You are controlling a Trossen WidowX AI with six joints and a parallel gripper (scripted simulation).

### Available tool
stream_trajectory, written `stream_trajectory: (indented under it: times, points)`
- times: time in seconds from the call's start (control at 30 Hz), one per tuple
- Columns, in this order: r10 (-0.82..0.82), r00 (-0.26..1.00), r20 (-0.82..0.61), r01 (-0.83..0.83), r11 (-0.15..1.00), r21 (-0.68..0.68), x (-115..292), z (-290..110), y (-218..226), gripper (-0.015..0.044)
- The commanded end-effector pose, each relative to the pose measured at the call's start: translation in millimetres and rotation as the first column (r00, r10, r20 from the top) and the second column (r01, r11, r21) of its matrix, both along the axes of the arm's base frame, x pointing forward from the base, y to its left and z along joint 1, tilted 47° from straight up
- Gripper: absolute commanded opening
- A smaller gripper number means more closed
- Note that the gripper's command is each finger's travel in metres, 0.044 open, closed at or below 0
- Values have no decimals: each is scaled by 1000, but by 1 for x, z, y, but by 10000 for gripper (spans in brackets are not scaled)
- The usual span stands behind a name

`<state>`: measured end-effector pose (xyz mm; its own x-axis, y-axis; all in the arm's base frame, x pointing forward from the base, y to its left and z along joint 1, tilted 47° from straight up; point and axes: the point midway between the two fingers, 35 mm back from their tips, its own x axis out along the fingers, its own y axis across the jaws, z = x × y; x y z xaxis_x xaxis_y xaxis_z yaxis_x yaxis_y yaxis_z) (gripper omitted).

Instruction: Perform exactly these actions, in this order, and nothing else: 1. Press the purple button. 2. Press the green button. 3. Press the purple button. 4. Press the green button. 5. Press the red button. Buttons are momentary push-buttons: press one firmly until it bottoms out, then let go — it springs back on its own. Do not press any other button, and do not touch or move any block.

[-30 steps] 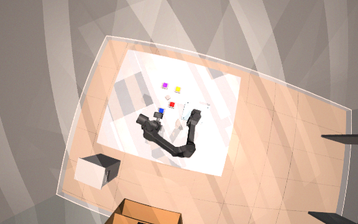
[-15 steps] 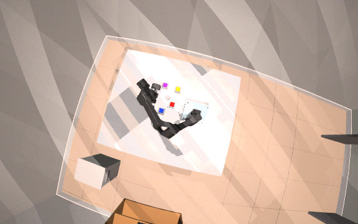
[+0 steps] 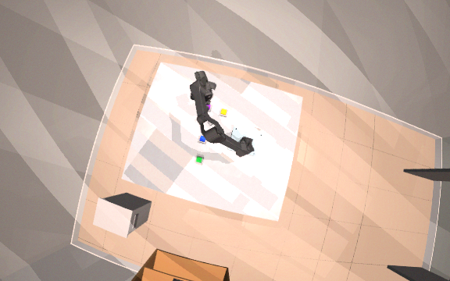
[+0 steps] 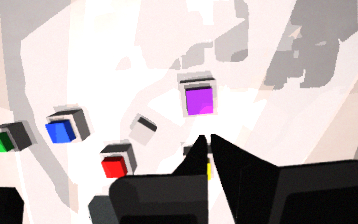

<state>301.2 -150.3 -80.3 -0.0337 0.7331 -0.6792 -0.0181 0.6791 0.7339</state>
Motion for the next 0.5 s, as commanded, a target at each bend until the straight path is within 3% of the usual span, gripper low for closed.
stream_trajectory:
  times: [0.0, 0.2, 0.47]
  points:
    - [12, 1000, 23, -12, 1000, -18, 5, 3, -4, 20]
    - [12, 1000, 24, -12, 1000, -16, 4, -38, 39, 20]
    - [12, 1000, 24, -12, 1000, -15, 3, -44, 45, 20]
